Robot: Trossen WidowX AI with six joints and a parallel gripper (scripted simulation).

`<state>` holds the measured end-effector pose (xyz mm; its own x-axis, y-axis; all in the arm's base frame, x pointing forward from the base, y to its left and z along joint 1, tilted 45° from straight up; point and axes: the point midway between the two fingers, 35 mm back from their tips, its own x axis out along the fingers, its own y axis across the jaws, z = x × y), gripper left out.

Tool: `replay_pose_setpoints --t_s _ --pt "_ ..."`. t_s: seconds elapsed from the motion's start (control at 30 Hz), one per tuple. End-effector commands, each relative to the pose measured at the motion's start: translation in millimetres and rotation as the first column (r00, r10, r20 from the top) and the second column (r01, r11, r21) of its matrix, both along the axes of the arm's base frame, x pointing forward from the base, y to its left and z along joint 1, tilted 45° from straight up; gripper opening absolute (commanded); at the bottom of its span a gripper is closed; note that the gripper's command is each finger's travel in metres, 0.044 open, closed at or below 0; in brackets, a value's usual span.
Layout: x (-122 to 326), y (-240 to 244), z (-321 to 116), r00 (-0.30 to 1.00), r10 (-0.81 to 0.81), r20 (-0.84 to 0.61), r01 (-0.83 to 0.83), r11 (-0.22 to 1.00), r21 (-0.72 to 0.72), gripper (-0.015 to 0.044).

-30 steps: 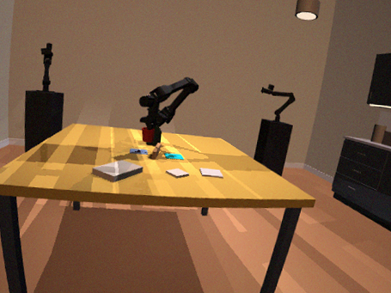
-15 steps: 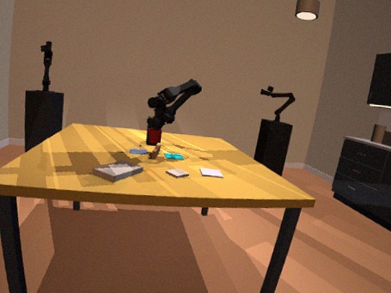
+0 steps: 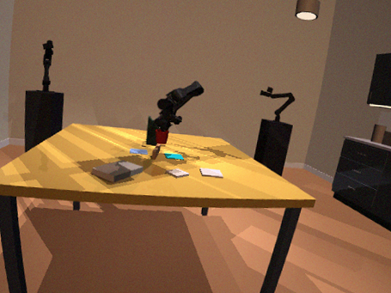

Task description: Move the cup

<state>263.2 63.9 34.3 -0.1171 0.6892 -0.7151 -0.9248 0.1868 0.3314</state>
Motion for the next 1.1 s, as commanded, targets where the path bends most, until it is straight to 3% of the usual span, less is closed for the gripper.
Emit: replay_pose_setpoints --t_s 0.0,0.77,1.07 --pt "1 9 11 1.0 -0.004 0.004 0.004 1.0 0.004 0.0" --pt "5 54 59 1.0 -0.004 0.004 0.004 1.0 0.008 0.0" --pt "4 59 56 1.0 -0.004 0.004 0.004 1.0 0.008 0.0"
